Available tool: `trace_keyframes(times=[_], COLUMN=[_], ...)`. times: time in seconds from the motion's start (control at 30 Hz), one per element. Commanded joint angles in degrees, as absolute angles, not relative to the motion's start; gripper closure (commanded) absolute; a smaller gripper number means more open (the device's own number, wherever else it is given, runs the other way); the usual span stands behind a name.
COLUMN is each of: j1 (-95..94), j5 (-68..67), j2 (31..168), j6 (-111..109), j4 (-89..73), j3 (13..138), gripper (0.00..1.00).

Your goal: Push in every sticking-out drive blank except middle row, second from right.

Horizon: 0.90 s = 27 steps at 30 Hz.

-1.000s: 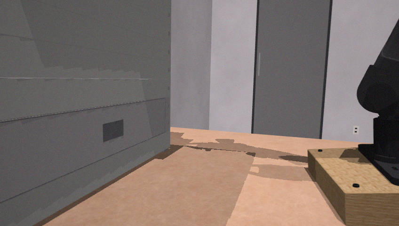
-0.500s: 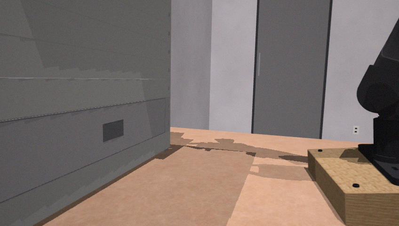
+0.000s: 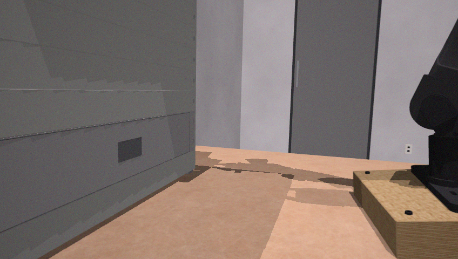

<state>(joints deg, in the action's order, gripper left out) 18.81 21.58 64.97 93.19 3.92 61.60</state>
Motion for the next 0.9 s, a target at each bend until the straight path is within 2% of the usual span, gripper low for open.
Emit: trace_keyframes(times=[0.0,0.87], j1=[19.8,20.1], j5=[18.4,18.7], j2=[66.0,66.7], j6=[92.5,92.6], j4=[8.4,7.9], j3=[64.7,65.8], gripper=[1.0,1.0])
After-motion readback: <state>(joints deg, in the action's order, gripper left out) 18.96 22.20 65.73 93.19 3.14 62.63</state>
